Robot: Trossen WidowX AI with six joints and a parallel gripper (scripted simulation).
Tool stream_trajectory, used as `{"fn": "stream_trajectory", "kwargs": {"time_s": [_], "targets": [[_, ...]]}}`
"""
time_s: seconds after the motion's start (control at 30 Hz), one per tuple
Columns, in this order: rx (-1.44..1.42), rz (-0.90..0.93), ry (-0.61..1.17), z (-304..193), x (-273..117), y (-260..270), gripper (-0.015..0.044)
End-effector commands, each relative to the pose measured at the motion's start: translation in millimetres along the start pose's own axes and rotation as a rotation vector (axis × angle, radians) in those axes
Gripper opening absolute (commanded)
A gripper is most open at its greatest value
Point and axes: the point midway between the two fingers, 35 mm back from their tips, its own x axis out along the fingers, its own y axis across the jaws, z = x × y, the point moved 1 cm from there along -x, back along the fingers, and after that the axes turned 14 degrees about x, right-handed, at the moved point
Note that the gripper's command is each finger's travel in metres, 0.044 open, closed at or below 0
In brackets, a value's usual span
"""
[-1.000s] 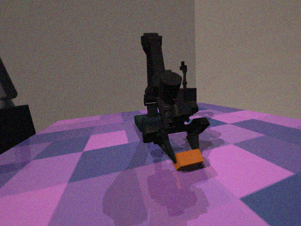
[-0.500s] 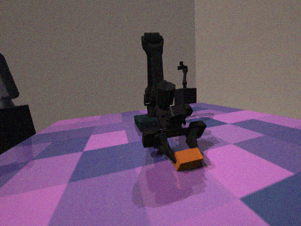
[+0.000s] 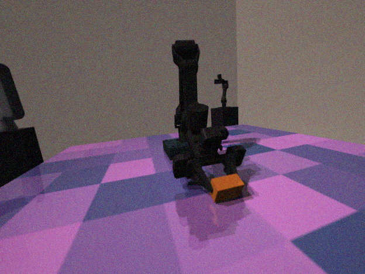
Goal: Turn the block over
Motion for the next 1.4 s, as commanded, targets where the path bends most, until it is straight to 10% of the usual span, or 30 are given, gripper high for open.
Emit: {"fn": "stream_trajectory", "kwargs": {"time_s": [0.0,0.3,0.87,1.37], "targets": [[0.005,0.009,-0.013,1.5,-1.0,1.2,0.0],[0.005,0.009,-0.013,1.5,-1.0,1.2,0.0],[0.005,0.009,-0.013,1.5,-1.0,1.2,0.044],[0.005,0.009,-0.013,1.5,-1.0,1.2,0.044]]}}
